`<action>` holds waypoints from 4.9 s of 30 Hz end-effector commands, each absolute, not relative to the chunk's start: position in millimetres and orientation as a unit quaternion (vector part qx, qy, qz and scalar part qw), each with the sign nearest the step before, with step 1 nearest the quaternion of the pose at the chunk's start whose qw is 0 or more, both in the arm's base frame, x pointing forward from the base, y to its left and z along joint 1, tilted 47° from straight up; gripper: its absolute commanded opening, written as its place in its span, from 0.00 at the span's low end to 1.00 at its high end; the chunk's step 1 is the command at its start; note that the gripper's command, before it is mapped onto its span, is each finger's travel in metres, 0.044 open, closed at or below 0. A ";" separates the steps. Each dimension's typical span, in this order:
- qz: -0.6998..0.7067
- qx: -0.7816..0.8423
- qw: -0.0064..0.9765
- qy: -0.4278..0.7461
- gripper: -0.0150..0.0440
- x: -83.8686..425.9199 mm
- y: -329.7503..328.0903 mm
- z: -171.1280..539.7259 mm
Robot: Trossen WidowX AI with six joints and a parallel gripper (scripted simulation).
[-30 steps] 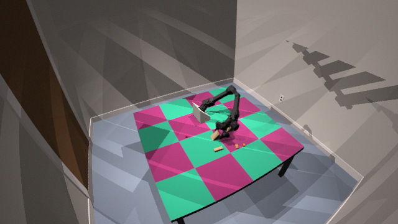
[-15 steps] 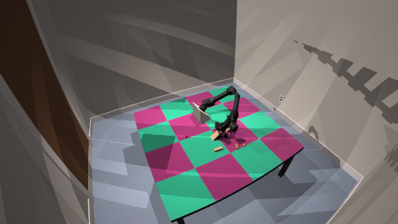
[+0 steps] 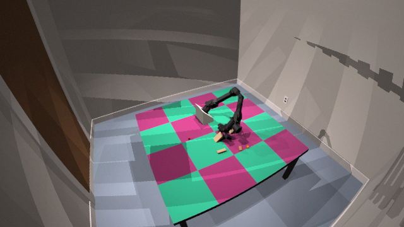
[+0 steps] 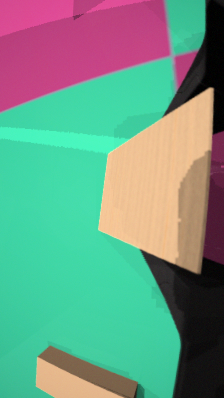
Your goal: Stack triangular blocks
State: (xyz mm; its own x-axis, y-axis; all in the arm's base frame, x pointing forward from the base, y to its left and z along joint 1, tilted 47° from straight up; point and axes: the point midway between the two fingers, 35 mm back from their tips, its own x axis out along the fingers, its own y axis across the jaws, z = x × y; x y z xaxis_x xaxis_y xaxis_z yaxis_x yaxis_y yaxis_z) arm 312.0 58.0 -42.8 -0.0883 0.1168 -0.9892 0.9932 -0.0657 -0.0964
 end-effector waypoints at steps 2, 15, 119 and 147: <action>-0.505 0.526 0.425 0.537 0.25 312.2 56.4 -41.8; -0.410 0.604 0.327 0.600 0.25 310.4 31.3 -43.3; -0.174 0.712 0.096 0.674 1.00 298.2 -36.9 -123.0; -0.172 0.710 0.095 0.676 0.72 295.7 -26.7 -127.3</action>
State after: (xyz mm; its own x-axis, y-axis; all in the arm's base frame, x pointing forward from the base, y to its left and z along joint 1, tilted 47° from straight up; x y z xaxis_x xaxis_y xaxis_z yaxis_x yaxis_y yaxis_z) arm 295.7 -26.7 -127.3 0.0267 0.9276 -0.3726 0.9928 -0.0680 -0.0981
